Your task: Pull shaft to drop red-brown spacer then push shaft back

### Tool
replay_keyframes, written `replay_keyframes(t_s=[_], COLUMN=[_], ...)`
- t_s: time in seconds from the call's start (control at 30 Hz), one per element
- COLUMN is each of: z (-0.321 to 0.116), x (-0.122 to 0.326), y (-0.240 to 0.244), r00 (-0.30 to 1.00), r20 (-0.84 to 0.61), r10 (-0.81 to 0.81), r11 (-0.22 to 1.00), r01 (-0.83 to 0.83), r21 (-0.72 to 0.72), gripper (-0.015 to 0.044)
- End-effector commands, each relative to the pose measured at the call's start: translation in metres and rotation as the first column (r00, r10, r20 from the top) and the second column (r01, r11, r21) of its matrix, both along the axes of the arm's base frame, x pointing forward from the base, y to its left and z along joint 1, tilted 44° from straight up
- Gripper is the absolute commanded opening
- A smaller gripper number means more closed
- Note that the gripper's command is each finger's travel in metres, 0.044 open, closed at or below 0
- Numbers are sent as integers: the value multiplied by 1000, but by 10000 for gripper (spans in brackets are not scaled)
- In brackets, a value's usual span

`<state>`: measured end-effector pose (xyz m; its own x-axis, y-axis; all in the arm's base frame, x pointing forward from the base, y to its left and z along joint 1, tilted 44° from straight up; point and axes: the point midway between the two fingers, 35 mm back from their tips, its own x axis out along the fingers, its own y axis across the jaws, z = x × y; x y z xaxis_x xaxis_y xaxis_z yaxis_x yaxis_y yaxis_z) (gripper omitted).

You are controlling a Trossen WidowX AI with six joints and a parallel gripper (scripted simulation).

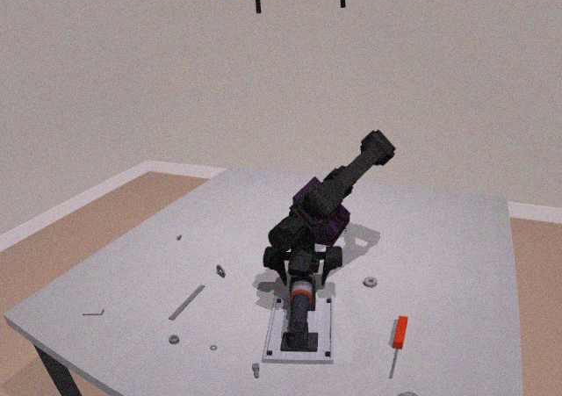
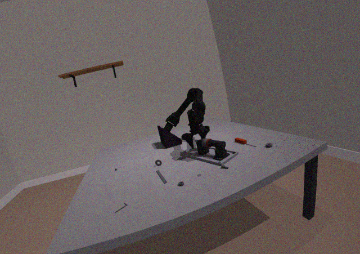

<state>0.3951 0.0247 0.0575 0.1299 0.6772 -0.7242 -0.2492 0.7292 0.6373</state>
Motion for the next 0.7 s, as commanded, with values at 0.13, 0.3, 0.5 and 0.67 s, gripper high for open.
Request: replay_keyframes(t_s=[0.13,0.3,0.5,0.67], z=[0,0,0,0], x=[0,0,0,0], y=[0,0,0,0], r00=[1000,1000,1000,1000], r20=[2,2,2,2], r10=[0,0,0,0], r11=[1000,1000,1000,1000], r01=[0,0,0,0], r21=[0,0,0,0], gripper=[361,230,72,0])
